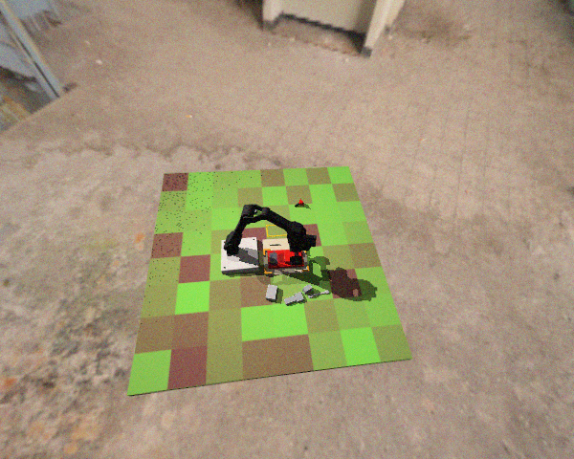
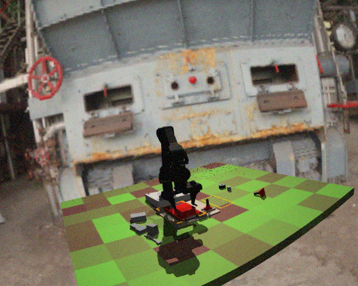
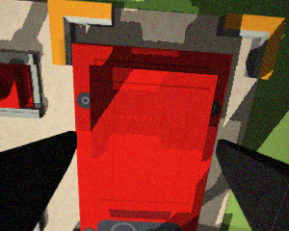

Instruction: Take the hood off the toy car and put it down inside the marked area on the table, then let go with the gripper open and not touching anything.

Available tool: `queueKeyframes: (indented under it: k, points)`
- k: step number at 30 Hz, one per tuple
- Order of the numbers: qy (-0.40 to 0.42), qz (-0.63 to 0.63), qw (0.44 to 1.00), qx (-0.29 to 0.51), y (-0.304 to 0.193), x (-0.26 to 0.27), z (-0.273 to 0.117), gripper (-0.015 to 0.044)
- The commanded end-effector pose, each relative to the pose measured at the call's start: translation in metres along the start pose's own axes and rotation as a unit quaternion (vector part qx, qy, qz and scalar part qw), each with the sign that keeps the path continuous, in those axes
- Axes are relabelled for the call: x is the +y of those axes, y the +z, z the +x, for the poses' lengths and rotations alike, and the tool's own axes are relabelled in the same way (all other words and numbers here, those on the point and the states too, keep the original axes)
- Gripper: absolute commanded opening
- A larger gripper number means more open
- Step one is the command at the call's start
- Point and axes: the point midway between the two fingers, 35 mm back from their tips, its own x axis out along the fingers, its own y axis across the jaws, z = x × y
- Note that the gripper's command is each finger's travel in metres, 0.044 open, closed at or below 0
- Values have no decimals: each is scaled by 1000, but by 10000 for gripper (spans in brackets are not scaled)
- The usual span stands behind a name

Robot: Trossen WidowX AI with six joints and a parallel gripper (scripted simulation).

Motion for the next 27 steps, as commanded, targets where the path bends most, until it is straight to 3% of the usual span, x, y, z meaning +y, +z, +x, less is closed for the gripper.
queueKeyframes:
  k: [1, 26, 27]
  points:
    - [0, 3, 1000, 7, -3, 0, 6, 440]
    - [0, 3, 1000, 7, -3, 0, 14, 440]
    - [0, 0, 1000, 2, -1, 0, 11, 414]
